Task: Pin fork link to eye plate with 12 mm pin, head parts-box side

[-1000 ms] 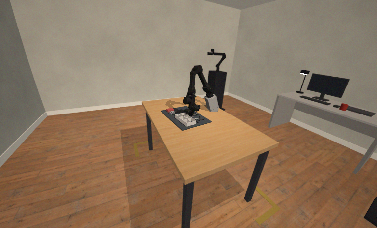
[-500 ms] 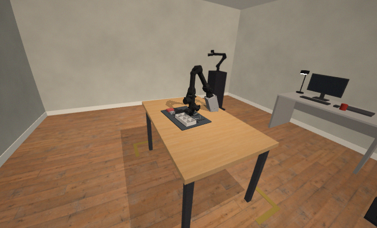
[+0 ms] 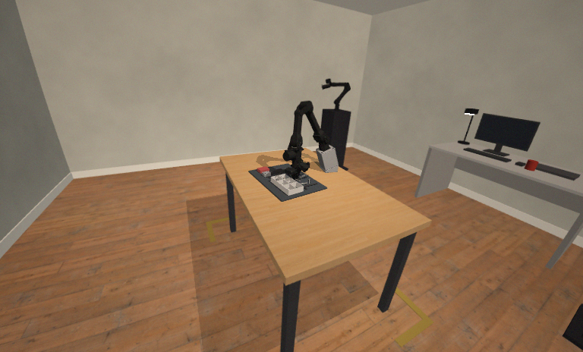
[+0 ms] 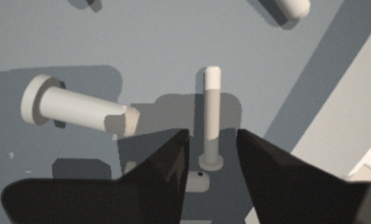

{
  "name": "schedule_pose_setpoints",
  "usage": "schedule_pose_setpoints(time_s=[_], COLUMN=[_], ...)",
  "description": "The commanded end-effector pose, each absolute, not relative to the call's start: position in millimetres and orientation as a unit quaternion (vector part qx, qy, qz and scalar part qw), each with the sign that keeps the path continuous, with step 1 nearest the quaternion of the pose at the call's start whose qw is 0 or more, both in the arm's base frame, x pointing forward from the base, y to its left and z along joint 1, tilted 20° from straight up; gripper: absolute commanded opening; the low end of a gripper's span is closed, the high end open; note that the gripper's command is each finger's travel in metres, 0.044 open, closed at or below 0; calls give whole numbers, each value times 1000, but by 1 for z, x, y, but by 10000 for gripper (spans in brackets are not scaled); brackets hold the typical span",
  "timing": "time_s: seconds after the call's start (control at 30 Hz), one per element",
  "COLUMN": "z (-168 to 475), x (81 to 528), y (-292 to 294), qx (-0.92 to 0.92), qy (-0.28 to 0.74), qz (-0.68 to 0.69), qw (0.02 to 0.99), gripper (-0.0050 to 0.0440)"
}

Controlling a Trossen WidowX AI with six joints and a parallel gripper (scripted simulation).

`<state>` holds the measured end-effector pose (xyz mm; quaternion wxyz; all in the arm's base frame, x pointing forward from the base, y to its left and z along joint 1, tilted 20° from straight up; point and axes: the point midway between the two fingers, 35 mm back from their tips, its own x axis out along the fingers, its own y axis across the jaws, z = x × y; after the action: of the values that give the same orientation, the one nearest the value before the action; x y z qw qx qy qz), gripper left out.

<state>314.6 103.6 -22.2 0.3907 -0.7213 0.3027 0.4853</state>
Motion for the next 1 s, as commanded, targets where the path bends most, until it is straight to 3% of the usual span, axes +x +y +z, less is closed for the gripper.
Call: schedule_pose_setpoints(time_s=[0.0,0.2,0.23,0.97], z=[-22,-22,-22,-22], x=[315,315,315,315], y=[104,104,104,104], qx=[-722,-722,-722,-722], qy=[300,300,300,300], qz=[486,486,486,486], qw=[391,391,391,391], gripper=[130,130,-50,-50])
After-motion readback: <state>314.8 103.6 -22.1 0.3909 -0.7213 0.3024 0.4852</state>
